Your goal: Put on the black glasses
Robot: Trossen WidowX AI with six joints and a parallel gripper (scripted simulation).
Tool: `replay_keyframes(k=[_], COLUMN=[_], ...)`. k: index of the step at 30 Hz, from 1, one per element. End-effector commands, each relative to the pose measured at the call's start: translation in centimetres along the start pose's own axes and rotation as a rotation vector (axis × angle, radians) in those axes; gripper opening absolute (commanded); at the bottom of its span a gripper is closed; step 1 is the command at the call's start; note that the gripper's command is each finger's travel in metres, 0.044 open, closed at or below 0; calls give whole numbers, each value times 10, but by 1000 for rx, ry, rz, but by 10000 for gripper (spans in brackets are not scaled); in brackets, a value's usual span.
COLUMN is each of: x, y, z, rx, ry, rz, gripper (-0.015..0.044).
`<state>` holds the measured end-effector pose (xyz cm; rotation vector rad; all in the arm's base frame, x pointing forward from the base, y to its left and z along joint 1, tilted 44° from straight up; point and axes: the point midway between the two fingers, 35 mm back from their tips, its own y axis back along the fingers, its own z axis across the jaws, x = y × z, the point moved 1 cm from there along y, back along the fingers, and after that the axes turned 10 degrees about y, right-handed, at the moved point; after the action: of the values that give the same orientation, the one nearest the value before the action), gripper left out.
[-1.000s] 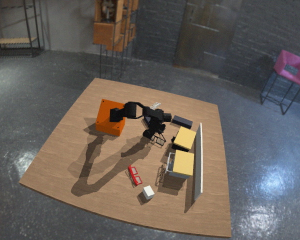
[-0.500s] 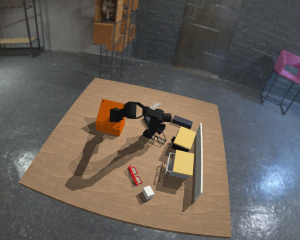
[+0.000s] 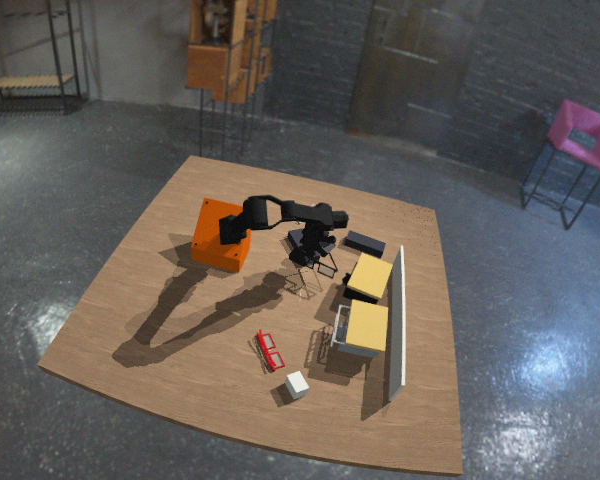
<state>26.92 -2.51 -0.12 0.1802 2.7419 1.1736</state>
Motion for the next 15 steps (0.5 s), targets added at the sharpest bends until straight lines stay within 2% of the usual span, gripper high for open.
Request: replay_keyframes(k=[1, 6, 15], x=[-1, -2, -1], y=[24, 47, 52], z=[1, 1, 22], rx=[-4, 0, -9], ry=[-4, -5, -4], rz=[-2, -2, -3], gripper=[0, 0, 0])
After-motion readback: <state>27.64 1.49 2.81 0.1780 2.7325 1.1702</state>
